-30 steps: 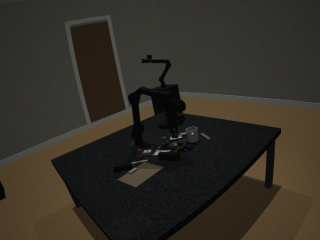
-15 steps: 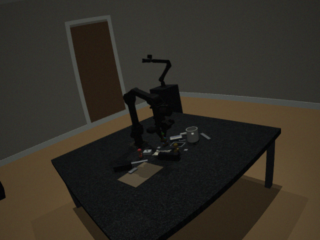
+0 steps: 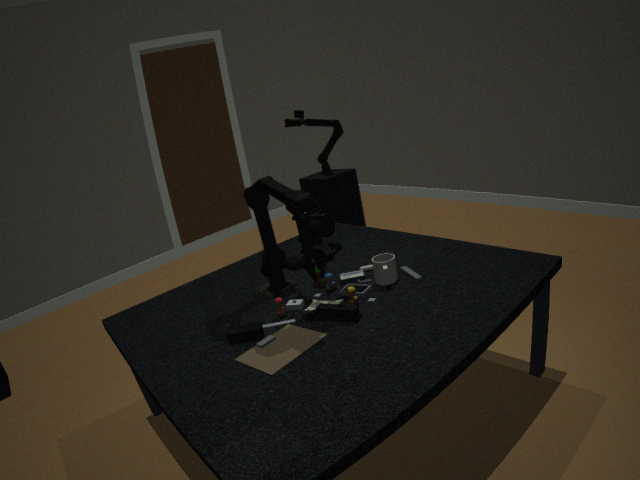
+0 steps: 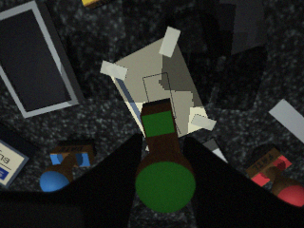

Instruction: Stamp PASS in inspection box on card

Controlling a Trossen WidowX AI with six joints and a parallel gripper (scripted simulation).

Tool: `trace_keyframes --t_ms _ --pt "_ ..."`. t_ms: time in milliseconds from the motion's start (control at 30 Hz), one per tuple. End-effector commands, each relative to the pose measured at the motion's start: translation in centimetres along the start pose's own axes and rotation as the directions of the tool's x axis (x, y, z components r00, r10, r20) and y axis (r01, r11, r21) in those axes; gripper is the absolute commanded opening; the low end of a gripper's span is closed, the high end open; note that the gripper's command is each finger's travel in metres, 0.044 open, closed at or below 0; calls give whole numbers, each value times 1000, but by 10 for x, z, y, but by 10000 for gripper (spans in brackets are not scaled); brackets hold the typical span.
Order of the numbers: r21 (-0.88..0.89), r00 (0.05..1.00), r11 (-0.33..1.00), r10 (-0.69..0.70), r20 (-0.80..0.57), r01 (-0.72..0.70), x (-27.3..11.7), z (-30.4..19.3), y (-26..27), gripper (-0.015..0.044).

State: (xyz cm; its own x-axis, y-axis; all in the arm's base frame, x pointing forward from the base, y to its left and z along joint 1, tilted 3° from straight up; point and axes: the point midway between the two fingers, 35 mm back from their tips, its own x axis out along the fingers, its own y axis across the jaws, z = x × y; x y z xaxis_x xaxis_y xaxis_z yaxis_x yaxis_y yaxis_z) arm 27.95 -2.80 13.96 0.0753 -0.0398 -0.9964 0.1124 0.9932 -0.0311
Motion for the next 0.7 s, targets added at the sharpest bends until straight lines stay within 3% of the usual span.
trace_keyframes --t_ms 0,667 --pt "-4 1000 1000 3 -3 -3 4 -1 0 0" --pt "-4 1000 1000 3 0 -3 17 0 0 0"
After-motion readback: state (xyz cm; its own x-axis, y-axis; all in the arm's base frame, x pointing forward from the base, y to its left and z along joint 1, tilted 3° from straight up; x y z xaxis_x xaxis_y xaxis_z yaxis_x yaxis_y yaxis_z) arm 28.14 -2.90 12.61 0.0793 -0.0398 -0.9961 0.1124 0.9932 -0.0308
